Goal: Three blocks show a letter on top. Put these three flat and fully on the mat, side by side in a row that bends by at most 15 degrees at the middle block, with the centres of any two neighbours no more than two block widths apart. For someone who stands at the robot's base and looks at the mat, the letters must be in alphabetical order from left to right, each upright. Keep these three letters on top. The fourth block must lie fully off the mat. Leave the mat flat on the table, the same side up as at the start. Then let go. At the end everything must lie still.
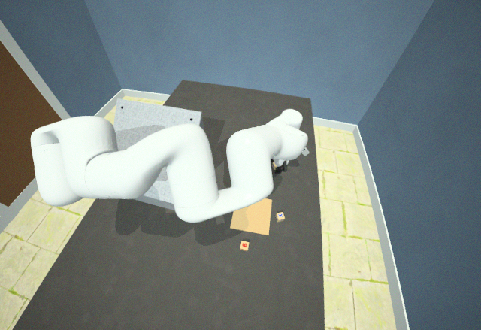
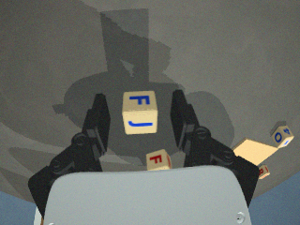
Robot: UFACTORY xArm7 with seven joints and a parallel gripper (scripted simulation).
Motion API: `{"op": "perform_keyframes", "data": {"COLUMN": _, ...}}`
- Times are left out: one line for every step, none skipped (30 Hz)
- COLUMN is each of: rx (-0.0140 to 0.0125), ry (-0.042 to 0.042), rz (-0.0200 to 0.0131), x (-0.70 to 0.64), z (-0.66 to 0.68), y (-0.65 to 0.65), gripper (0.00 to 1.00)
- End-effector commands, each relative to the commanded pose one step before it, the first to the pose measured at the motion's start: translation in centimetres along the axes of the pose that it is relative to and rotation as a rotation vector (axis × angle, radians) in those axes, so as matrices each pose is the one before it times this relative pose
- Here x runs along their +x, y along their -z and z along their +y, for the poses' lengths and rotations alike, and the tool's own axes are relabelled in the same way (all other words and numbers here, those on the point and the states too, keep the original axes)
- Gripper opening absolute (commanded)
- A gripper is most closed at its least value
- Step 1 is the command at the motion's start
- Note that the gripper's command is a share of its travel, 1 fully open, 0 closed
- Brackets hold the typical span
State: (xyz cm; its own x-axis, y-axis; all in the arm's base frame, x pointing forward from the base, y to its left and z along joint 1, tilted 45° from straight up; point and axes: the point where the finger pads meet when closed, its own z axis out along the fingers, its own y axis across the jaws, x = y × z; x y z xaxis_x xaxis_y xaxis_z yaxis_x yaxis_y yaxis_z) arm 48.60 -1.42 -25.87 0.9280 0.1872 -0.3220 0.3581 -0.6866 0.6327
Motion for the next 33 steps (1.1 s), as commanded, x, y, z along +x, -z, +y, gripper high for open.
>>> {"op": "perform_keyframes", "data": {"rx": 0.00180, "ry": -0.00049, "rz": 0.00466, "x": 0.173, "z": -0.056, "y": 0.254, "gripper": 0.63}}
{"op": "perform_keyframes", "data": {"rx": 0.00000, "ry": 0.00000, "rz": 0.00000, "x": 0.000, "z": 0.000, "y": 0.000, "gripper": 0.63}}
{"op": "perform_keyframes", "data": {"rx": 0.00000, "ry": 0.00000, "rz": 0.00000, "x": 0.000, "z": 0.000, "y": 0.000, "gripper": 0.63}}
{"op": "perform_keyframes", "data": {"rx": 0.00000, "ry": 0.00000, "rz": 0.00000, "x": 0.000, "z": 0.000, "y": 0.000, "gripper": 0.63}}
{"op": "perform_keyframes", "data": {"rx": 0.00000, "ry": 0.00000, "rz": 0.00000, "x": 0.000, "z": 0.000, "y": 0.000, "gripper": 0.63}}
{"op": "perform_keyframes", "data": {"rx": 0.00000, "ry": 0.00000, "rz": 0.00000, "x": 0.000, "z": 0.000, "y": 0.000, "gripper": 0.63}}
{"op": "perform_keyframes", "data": {"rx": 0.00000, "ry": 0.00000, "rz": 0.00000, "x": 0.000, "z": 0.000, "y": 0.000, "gripper": 0.63}}
{"op": "perform_keyframes", "data": {"rx": 0.00000, "ry": 0.00000, "rz": 0.00000, "x": 0.000, "z": 0.000, "y": 0.000, "gripper": 0.63}}
{"op": "perform_keyframes", "data": {"rx": 0.00000, "ry": 0.00000, "rz": 0.00000, "x": 0.000, "z": 0.000, "y": 0.000, "gripper": 0.63}}
{"op": "perform_keyframes", "data": {"rx": 0.00000, "ry": 0.00000, "rz": 0.00000, "x": 0.000, "z": 0.000, "y": 0.000, "gripper": 0.63}}
{"op": "perform_keyframes", "data": {"rx": 0.00000, "ry": 0.00000, "rz": 0.00000, "x": 0.000, "z": 0.000, "y": 0.000, "gripper": 0.63}}
{"op": "perform_keyframes", "data": {"rx": 0.00000, "ry": 0.00000, "rz": 0.00000, "x": 0.000, "z": 0.000, "y": 0.000, "gripper": 0.63}}
{"op": "perform_keyframes", "data": {"rx": 0.00000, "ry": 0.00000, "rz": 0.00000, "x": 0.000, "z": 0.000, "y": 0.000, "gripper": 0.63}}
{"op": "perform_keyframes", "data": {"rx": 0.00000, "ry": 0.00000, "rz": 0.00000, "x": 0.000, "z": 0.000, "y": 0.000, "gripper": 0.63}}
{"op": "perform_keyframes", "data": {"rx": 0.00000, "ry": 0.00000, "rz": 0.00000, "x": 0.000, "z": 0.000, "y": 0.000, "gripper": 0.63}}
{"op": "perform_keyframes", "data": {"rx": 0.00000, "ry": 0.00000, "rz": 0.00000, "x": 0.000, "z": 0.000, "y": 0.000, "gripper": 0.63}}
{"op": "perform_keyframes", "data": {"rx": 0.00000, "ry": 0.00000, "rz": 0.00000, "x": 0.000, "z": 0.000, "y": 0.000, "gripper": 0.63}}
{"op": "perform_keyframes", "data": {"rx": 0.00000, "ry": 0.00000, "rz": 0.00000, "x": 0.000, "z": 0.000, "y": 0.000, "gripper": 0.63}}
{"op": "perform_keyframes", "data": {"rx": 0.00000, "ry": 0.00000, "rz": 0.00000, "x": 0.000, "z": 0.000, "y": 0.000, "gripper": 0.63}}
{"op": "perform_keyframes", "data": {"rx": 0.00000, "ry": 0.00000, "rz": 0.00000, "x": 0.000, "z": 0.000, "y": 0.000, "gripper": 0.63}}
{"op": "perform_keyframes", "data": {"rx": 0.00000, "ry": 0.00000, "rz": 0.00000, "x": 0.000, "z": 0.000, "y": 0.000, "gripper": 0.63}}
{"op": "perform_keyframes", "data": {"rx": 0.00000, "ry": 0.00000, "rz": 0.00000, "x": 0.000, "z": 0.000, "y": 0.000, "gripper": 0.63}}
{"op": "perform_keyframes", "data": {"rx": 0.00000, "ry": 0.00000, "rz": 0.00000, "x": 0.000, "z": 0.000, "y": 0.000, "gripper": 0.63}}
{"op": "perform_keyframes", "data": {"rx": 0.00000, "ry": 0.00000, "rz": 0.00000, "x": 0.000, "z": 0.000, "y": 0.000, "gripper": 0.63}}
{"op": "perform_keyframes", "data": {"rx": 0.00000, "ry": 0.00000, "rz": 0.00000, "x": 0.000, "z": 0.000, "y": 0.000, "gripper": 0.63}}
{"op": "perform_keyframes", "data": {"rx": 0.00000, "ry": 0.00000, "rz": 0.00000, "x": 0.000, "z": 0.000, "y": 0.000, "gripper": 0.42}}
{"op": "perform_keyframes", "data": {"rx": 0.00000, "ry": 0.00000, "rz": 0.00000, "x": 0.000, "z": 0.000, "y": 0.000, "gripper": 0.42}}
{"op": "perform_keyframes", "data": {"rx": 0.00000, "ry": 0.00000, "rz": 0.00000, "x": 0.000, "z": 0.000, "y": 0.000, "gripper": 0.42}}
{"op": "perform_keyframes", "data": {"rx": 0.00000, "ry": 0.00000, "rz": 0.00000, "x": 0.000, "z": 0.000, "y": 0.000, "gripper": 0.42}}
{"op": "perform_keyframes", "data": {"rx": 0.00000, "ry": 0.00000, "rz": 0.00000, "x": 0.000, "z": 0.000, "y": 0.000, "gripper": 0.42}}
{"op": "perform_keyframes", "data": {"rx": 0.00000, "ry": 0.00000, "rz": 0.00000, "x": 0.000, "z": 0.000, "y": 0.000, "gripper": 0.42}}
{"op": "perform_keyframes", "data": {"rx": 0.00000, "ry": 0.00000, "rz": 0.00000, "x": 0.000, "z": 0.000, "y": 0.000, "gripper": 0.42}}
{"op": "perform_keyframes", "data": {"rx": 0.00000, "ry": 0.00000, "rz": 0.00000, "x": 0.000, "z": 0.000, "y": 0.000, "gripper": 0.42}}
